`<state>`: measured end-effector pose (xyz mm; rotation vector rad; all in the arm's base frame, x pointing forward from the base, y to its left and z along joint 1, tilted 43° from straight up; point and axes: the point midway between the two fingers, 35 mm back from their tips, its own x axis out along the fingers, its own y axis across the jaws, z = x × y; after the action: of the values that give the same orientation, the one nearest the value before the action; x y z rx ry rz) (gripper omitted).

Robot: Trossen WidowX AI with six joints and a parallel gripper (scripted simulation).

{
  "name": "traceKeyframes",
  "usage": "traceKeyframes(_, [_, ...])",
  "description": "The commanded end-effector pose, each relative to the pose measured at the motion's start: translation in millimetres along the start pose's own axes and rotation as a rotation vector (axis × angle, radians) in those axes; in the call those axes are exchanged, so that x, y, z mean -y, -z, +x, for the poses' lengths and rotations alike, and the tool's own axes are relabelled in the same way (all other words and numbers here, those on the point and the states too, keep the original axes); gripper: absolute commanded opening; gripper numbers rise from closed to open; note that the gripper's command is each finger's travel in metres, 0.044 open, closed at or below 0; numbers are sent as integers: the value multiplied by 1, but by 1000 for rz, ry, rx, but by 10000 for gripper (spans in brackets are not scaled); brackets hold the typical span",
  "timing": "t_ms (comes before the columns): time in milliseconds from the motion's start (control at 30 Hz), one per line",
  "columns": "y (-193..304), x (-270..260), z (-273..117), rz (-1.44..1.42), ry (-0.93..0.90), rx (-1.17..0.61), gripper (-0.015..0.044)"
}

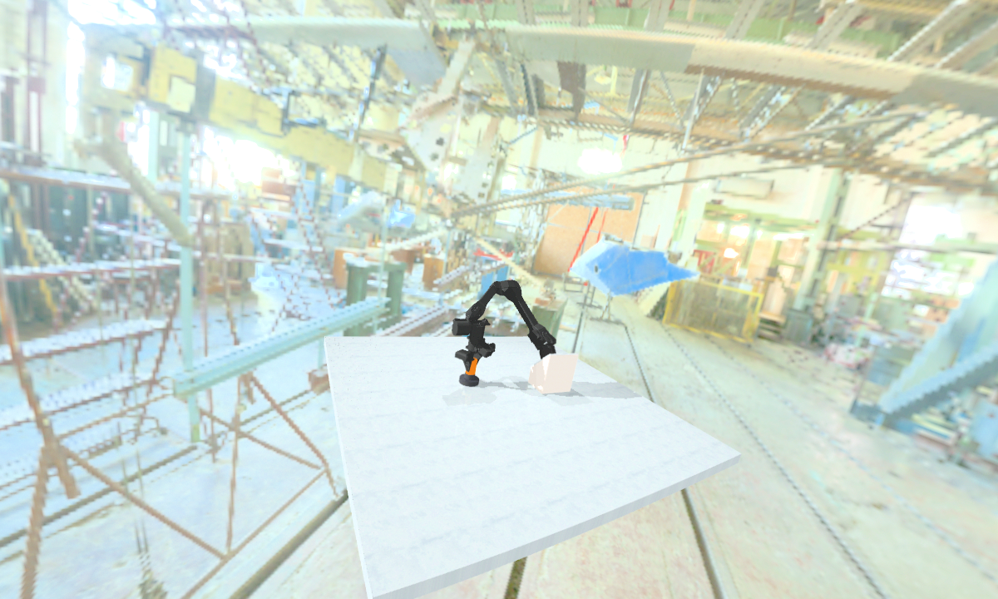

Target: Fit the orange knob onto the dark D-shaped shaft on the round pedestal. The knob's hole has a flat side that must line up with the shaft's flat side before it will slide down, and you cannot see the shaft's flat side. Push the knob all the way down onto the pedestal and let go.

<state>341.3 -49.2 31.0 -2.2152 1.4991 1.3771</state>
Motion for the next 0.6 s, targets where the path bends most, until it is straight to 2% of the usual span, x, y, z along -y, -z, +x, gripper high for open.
traceKeyframes(0, [0,0,0,3,0,0,157])
traceKeyframes(367, [0,0,0,3,0,0,440])
traceKeyframes(567, [0,0,0,3,0,0,440])
